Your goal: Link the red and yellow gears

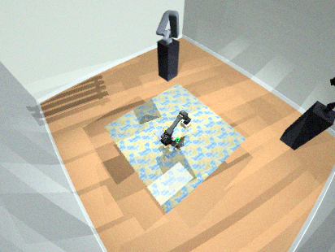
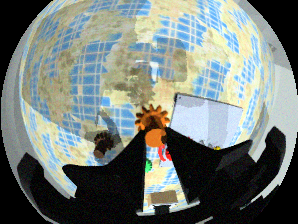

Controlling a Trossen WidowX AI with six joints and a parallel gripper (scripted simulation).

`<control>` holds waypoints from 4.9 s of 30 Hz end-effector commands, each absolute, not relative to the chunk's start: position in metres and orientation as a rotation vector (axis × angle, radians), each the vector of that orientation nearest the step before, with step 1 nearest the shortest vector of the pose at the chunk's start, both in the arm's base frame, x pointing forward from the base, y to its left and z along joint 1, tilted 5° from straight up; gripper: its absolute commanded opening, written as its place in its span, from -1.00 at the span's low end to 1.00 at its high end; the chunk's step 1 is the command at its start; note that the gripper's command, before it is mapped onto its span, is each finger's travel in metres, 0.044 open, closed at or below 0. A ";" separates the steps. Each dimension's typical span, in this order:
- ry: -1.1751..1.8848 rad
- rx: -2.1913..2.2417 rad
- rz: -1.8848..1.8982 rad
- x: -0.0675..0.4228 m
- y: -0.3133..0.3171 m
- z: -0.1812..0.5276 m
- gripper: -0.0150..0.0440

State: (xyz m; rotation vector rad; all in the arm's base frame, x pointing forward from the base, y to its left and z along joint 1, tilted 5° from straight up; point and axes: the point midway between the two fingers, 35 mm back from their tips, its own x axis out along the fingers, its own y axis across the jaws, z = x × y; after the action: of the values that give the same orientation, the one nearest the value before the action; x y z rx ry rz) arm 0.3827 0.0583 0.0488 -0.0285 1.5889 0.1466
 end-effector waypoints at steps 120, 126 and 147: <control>1.586 -0.037 0.143 0.309 -0.059 0.052 -0.49; 1.586 -0.037 0.143 0.308 -0.059 0.053 -0.49; 1.581 -0.088 0.195 0.308 -0.059 0.049 -0.49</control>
State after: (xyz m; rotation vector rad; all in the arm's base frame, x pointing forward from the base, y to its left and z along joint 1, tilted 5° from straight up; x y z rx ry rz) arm 0.3081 -0.0584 0.0515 -0.0533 1.5849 0.1646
